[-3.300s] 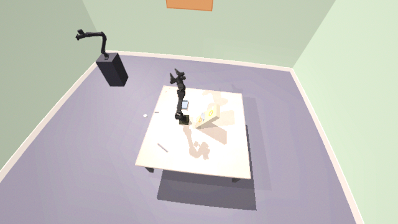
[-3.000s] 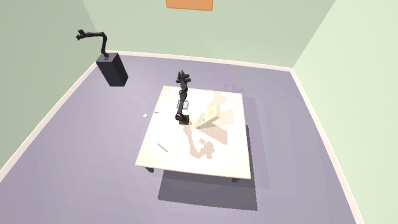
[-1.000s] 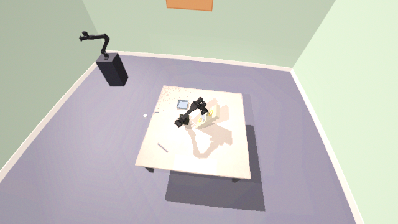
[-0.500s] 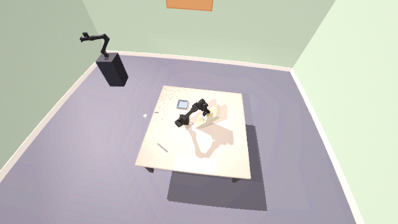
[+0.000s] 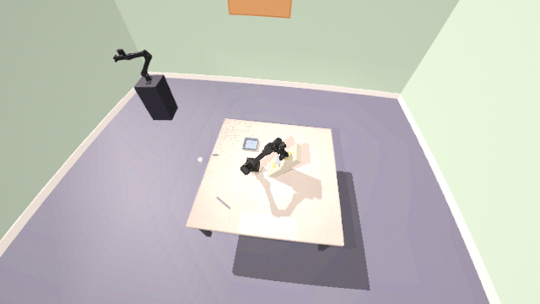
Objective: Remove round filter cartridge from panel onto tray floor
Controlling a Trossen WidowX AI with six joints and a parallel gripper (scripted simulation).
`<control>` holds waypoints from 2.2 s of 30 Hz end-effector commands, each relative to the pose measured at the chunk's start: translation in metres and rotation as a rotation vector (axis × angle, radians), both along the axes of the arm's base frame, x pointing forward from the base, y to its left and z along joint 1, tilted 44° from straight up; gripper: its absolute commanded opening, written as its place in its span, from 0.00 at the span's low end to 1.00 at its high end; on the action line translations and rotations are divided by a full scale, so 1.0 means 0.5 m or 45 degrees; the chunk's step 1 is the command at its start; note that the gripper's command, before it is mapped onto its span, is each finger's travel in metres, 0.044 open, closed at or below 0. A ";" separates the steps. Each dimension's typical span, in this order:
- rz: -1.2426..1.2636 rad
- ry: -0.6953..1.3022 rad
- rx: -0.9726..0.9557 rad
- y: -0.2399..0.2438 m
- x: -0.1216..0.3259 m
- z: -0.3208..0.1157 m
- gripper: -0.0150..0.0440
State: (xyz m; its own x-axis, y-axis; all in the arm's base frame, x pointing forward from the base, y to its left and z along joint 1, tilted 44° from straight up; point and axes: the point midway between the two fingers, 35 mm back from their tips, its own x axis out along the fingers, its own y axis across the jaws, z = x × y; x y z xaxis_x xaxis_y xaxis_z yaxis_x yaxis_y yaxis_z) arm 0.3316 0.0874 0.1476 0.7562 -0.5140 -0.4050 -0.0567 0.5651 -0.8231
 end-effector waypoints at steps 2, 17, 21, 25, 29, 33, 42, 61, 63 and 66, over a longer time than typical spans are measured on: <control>0.006 0.016 -0.008 -0.002 -0.004 -0.010 0.41; 0.006 0.016 -0.008 -0.001 -0.003 -0.010 0.41; 0.006 0.016 -0.008 -0.001 -0.002 -0.009 0.41; 0.006 0.016 -0.008 0.000 -0.001 -0.007 0.41; 0.006 0.016 -0.008 0.000 0.000 -0.006 0.41; 0.006 0.016 -0.008 0.001 0.000 -0.005 0.41; 0.006 0.016 -0.008 -0.001 0.004 -0.006 0.41; 0.006 0.016 -0.008 -0.004 0.002 -0.012 0.41; 0.006 0.016 -0.008 -0.004 0.002 -0.012 0.41; 0.006 0.016 -0.008 -0.004 0.002 -0.012 0.41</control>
